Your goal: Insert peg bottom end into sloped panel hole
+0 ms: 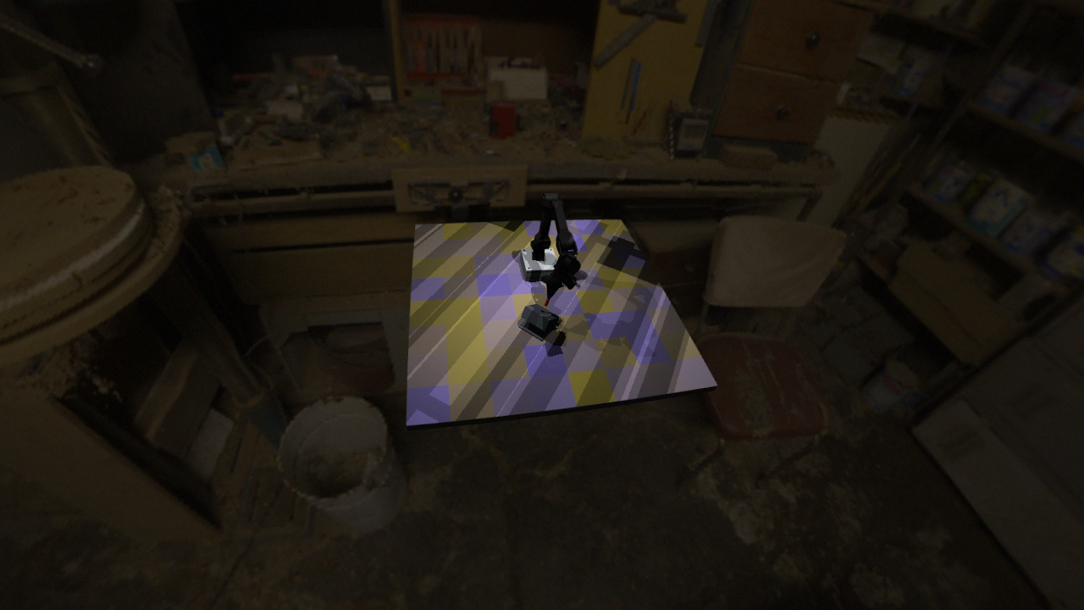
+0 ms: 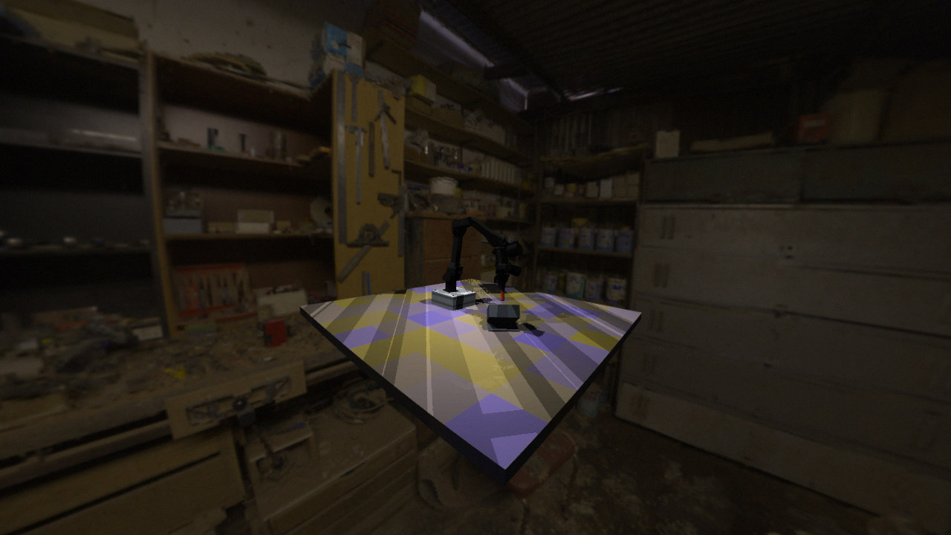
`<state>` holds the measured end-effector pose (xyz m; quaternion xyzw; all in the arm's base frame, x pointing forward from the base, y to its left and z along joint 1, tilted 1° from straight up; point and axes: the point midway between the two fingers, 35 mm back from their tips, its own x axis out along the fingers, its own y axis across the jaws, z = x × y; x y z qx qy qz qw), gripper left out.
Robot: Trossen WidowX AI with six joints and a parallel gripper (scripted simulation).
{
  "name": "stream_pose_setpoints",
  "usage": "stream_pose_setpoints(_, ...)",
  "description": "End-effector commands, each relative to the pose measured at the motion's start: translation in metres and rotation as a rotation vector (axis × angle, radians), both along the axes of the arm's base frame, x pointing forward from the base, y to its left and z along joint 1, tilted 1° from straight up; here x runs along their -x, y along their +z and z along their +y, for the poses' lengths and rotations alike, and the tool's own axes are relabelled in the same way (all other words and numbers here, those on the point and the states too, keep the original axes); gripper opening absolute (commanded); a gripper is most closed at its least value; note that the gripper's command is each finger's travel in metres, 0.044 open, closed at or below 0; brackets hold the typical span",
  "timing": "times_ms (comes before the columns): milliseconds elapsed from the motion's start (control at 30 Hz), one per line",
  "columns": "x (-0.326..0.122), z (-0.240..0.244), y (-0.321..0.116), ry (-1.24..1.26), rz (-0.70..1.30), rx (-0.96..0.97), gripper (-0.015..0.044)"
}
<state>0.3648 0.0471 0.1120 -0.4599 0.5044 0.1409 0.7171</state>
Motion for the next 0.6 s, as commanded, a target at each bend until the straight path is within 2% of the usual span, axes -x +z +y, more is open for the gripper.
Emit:
stream_pose_setpoints(0,-0.002,-0.002,-0.006,-0.005,0.010,0.008,0.0000)
stream_pose_setpoints(567,-0.009,-0.006,-0.020,-0.005,0.011,0.009,0.0000)
